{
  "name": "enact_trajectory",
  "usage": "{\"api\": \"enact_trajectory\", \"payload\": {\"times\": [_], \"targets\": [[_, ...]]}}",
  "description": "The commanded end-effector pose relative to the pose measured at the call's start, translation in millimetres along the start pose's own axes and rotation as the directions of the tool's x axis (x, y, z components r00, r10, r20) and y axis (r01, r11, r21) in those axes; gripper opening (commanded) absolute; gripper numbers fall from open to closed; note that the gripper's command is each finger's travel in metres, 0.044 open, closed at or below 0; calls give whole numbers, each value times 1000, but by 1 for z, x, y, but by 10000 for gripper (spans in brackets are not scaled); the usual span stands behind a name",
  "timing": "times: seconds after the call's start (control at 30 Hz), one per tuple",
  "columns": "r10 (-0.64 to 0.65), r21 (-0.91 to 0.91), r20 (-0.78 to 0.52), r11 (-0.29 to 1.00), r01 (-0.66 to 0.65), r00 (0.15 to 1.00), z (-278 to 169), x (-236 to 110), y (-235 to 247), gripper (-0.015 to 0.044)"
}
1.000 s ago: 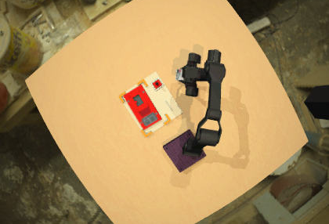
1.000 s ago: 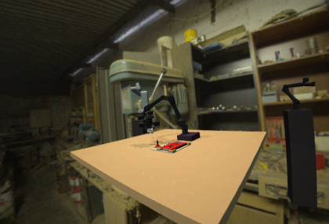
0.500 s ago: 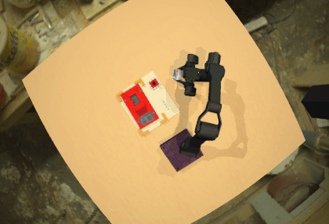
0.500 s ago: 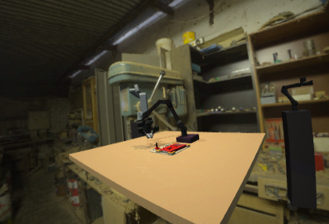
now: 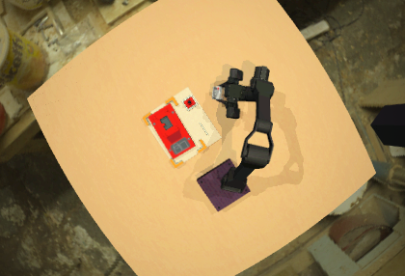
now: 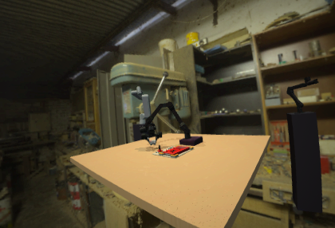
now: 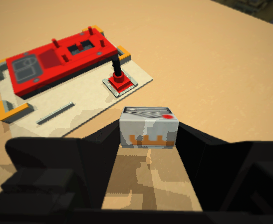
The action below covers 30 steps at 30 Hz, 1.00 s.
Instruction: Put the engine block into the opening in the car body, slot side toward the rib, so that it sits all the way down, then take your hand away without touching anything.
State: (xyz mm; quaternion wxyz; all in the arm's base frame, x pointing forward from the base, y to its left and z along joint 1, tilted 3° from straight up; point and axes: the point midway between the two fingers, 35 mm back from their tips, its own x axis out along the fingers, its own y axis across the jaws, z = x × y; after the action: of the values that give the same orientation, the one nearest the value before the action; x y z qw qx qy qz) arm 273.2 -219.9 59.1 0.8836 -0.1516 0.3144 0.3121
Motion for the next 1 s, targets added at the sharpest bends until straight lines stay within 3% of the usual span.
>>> {"api": "enact_trajectory", "payload": {"times": [0.0,0.7,0.97], "targets": [[1,-1,6,1000,-1,1000,-6,6,0,0],[1,-1,6,1000,-1,1000,-35,31,0,0],[-4,0,15,1000,4,1000,-34,30,0,210]]}}
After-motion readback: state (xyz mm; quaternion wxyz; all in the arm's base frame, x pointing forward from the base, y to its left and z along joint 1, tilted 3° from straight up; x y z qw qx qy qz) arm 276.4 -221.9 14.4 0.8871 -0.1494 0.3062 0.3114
